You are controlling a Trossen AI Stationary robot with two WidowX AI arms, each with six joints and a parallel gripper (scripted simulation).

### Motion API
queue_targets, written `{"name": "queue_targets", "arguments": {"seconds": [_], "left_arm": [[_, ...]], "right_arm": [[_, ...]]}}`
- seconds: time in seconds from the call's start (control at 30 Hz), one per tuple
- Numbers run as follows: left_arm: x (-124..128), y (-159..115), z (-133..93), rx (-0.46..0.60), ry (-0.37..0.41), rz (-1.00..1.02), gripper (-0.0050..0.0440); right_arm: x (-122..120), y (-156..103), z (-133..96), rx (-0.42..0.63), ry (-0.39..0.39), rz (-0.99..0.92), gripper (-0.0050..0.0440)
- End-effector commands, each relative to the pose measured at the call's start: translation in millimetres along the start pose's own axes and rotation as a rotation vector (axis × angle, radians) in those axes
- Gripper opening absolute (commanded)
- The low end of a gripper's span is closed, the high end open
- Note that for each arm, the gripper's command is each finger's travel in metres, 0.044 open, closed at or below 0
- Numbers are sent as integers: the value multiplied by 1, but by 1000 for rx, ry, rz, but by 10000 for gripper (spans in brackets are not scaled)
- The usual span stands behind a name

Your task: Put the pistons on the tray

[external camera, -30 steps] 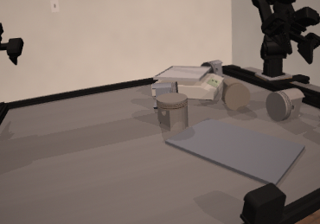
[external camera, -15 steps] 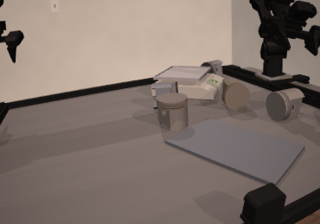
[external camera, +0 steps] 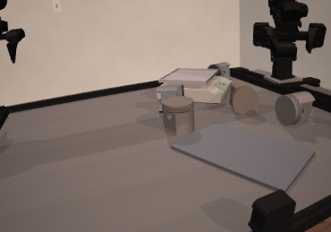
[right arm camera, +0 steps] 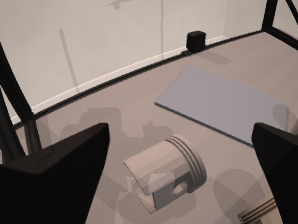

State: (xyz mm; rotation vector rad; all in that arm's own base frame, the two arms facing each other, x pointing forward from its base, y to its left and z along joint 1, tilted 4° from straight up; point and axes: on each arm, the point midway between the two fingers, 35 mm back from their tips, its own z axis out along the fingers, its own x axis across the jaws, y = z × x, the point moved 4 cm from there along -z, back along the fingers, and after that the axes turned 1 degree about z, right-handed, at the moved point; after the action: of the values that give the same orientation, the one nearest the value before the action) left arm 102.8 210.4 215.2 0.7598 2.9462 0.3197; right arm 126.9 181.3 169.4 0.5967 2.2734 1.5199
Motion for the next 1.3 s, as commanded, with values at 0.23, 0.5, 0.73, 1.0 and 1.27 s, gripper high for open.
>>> {"name": "queue_targets", "arguments": {"seconds": [0.23,0.5,0.73,1.0,1.27], "left_arm": [[0,5,0,104,-17,7,440],[0,8,0,164,-24,8,440],[0,8,0,186,-27,8,440],[0,8,0,186,-27,8,440],[0,8,0,186,-27,8,440]], "right_arm": [[-40,-10,-5,-21,-220,147,378],[-63,-14,-11,-22,-368,208,378],[-90,-20,-22,-19,-499,258,378],[-118,-28,-39,-16,-653,315,378],[-138,-35,-54,-14,-760,355,378]]}}
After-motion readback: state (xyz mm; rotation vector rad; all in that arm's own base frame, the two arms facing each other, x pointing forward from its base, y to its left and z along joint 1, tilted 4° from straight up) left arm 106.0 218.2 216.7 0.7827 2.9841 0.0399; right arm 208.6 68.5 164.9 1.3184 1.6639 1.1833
